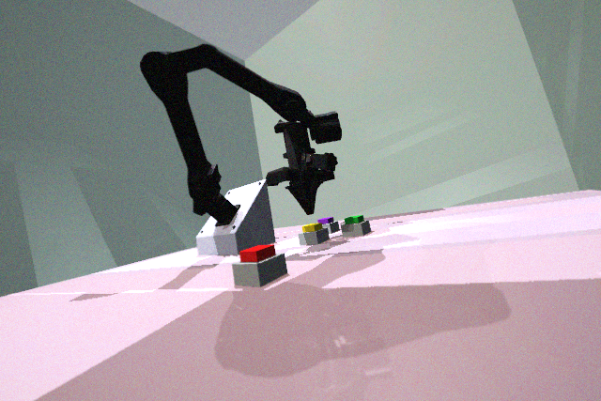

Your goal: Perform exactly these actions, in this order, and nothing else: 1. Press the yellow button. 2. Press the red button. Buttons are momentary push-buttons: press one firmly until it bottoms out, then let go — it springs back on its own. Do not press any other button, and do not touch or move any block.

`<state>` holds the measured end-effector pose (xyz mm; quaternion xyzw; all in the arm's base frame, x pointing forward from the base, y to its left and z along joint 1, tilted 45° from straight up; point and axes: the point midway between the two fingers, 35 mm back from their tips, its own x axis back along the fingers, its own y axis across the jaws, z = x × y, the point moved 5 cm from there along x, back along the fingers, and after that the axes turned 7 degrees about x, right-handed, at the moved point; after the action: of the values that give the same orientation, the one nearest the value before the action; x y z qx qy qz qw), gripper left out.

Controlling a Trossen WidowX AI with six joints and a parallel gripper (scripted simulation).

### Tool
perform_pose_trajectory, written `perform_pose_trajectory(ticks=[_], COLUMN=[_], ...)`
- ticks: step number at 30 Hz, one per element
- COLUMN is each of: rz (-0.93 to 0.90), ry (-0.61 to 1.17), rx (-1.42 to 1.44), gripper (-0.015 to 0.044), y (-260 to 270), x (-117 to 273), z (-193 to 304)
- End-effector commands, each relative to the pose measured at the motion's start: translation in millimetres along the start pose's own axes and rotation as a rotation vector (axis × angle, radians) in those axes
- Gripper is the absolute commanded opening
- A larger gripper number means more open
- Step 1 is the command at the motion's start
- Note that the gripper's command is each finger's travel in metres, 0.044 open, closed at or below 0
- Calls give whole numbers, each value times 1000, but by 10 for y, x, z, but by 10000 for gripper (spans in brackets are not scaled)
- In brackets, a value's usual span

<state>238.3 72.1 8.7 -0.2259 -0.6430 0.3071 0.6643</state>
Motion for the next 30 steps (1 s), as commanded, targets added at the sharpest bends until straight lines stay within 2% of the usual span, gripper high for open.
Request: perform_pose_trajectory(ticks=[1, 15, 30], rz=[4, 5, 5], ry=[1, 1, 1], rx=[7, 6, 6], gripper=[20, 20, 20], y=[-3, -7, -8], x=[-56, -280, -290], z=[3, 8, 8])
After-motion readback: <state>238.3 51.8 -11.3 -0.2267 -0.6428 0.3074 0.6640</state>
